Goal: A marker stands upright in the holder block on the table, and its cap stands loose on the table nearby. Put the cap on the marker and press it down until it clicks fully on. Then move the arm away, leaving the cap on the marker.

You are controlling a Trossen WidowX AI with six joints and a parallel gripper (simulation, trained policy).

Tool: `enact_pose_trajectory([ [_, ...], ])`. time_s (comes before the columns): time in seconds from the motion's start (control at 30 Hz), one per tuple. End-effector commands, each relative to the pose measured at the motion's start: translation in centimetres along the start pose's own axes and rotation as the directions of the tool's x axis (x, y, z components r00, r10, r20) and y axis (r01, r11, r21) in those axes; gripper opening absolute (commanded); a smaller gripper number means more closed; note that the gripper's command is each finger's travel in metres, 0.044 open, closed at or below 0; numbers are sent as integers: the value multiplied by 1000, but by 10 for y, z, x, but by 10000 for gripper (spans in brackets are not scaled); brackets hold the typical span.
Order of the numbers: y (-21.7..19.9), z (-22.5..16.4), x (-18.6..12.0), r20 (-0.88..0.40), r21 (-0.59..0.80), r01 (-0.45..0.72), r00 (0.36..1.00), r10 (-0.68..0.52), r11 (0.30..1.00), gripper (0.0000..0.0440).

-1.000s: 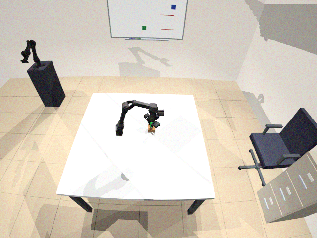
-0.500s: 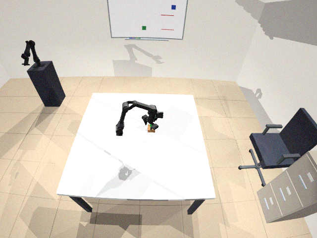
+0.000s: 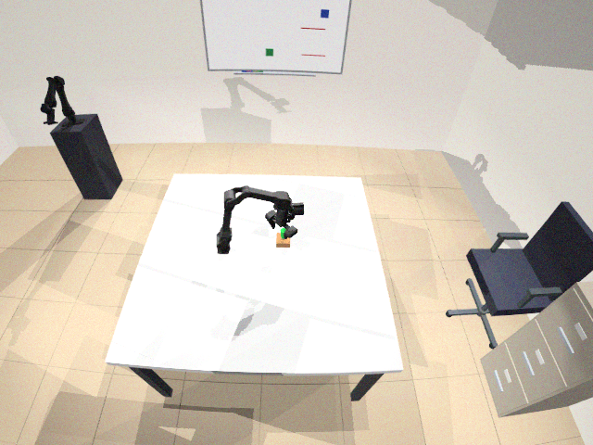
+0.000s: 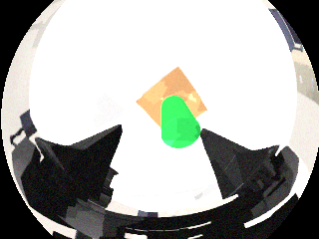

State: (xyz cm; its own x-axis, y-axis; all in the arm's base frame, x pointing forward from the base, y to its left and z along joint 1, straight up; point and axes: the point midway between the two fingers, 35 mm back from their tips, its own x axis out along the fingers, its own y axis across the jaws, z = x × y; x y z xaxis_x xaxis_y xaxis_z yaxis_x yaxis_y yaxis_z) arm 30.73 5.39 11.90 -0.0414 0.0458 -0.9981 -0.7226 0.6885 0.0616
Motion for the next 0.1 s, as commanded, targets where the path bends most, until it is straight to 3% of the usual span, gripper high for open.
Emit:
enact_pose_trajectory([
  [0.0, -1, 3, -17, 41, -12, 23, 999, -23, 1000, 440],
  [0.07, -1, 4, -22, 53, -18, 31, 998, -30, 999, 440],
])
